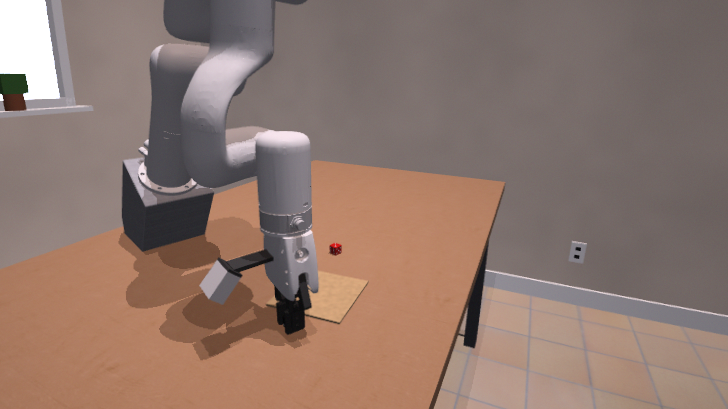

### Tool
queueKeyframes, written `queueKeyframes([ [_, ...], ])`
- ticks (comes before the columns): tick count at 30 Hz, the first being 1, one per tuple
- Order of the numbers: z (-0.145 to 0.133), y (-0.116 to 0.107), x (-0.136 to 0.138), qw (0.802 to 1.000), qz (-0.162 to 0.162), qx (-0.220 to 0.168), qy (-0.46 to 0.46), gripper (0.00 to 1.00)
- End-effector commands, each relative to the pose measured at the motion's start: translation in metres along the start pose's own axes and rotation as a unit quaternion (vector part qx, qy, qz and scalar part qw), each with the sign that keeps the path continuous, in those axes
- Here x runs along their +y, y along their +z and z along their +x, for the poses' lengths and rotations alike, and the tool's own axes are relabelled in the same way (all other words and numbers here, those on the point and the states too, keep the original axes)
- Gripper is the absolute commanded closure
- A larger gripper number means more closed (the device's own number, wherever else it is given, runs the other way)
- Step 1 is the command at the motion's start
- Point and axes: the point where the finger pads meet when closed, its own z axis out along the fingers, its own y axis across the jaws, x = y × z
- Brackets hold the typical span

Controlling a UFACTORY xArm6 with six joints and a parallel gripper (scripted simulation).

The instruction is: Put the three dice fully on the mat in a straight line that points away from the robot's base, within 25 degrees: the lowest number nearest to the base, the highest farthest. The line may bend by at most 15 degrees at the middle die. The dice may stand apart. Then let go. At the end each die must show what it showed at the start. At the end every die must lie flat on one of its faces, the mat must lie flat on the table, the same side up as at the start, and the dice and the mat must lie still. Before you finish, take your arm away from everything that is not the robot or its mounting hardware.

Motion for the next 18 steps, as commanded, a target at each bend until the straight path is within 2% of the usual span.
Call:
queueKeyframes([
  [1,0.0,-0.001,-0.001,1.0,0.001,0.0,0.0,0.85],
  [9,0.0,-0.01,-0.001,1.0,0.001,0.0,0.0,0.85],
  [14,0.0,-0.046,-0.001,1.0,0.001,0.0,0.0,0.85],
  [16,0.0,-0.046,-0.001,1.0,0.001,0.0,0.0,0.85],
  [18,0.0,-0.062,-0.001,1.0,0.001,0.0,0.0,0.85],
])
